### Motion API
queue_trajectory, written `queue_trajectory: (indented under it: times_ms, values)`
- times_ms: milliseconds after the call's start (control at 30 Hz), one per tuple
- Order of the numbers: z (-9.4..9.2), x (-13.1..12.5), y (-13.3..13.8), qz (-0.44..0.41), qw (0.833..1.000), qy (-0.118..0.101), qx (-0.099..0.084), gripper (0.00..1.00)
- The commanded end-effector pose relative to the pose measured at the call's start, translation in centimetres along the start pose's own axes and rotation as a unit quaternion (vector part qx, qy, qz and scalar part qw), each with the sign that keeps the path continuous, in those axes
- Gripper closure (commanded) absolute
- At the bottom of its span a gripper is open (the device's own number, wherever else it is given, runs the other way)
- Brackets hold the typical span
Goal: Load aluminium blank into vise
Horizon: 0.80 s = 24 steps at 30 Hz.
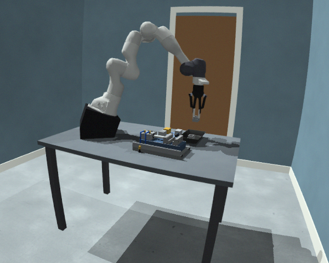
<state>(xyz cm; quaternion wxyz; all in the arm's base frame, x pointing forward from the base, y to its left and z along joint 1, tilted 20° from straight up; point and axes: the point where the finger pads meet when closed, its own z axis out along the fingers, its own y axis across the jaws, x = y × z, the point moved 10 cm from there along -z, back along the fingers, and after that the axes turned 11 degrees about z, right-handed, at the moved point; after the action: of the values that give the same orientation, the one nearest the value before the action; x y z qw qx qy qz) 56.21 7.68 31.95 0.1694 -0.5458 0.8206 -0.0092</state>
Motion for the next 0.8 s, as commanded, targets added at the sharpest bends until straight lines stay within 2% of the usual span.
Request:
queue_trajectory:
  times_ms: [0, 767]
  values:
    - [-0.07, -0.01, -0.06, -0.003, 1.0, 0.0, 0.0, 1.0]
    - [0.46, -0.01, -0.06, -0.006, 1.0, 0.0, 0.0, 1.0]
